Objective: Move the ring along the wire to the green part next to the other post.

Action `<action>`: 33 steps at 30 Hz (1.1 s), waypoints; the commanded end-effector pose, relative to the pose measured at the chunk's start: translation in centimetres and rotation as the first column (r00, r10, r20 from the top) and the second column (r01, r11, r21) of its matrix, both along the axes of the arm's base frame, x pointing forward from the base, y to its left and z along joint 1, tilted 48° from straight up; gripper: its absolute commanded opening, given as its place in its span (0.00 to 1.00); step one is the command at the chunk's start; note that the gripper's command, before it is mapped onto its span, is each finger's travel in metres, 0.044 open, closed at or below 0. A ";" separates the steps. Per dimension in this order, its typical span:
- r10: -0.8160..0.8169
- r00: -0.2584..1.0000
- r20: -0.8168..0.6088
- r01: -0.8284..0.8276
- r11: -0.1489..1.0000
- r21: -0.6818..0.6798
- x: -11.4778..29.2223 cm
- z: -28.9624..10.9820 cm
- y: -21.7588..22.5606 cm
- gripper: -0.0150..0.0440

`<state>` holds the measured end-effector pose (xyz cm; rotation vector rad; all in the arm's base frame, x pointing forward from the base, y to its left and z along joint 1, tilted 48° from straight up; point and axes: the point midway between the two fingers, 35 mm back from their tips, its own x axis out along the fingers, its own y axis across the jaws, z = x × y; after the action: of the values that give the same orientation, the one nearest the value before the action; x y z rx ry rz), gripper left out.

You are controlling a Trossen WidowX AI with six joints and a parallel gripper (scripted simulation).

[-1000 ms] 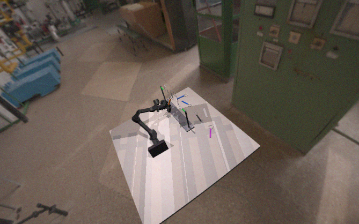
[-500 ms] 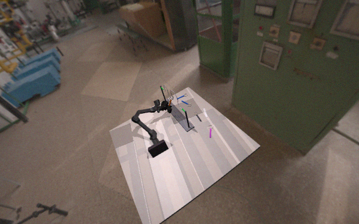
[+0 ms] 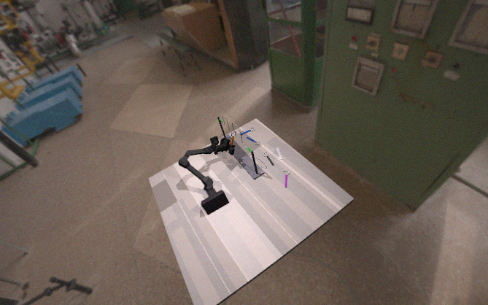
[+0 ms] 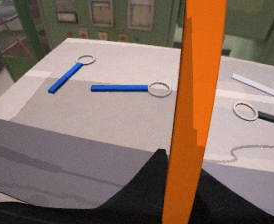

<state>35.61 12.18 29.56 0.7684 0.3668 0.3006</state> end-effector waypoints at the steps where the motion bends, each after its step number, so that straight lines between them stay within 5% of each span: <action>1: -0.003 1.000 -0.001 0.003 0.999 -0.039 -0.1 -0.6 -0.6 0.00; 18: -0.024 1.000 -0.008 0.020 0.942 -0.334 -0.1 -3.4 -4.7 0.00; 33: -0.049 0.999 -0.009 0.032 0.760 -0.649 -0.2 -4.7 -10.0 0.00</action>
<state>35.50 3.19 24.58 0.1431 0.4471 0.1224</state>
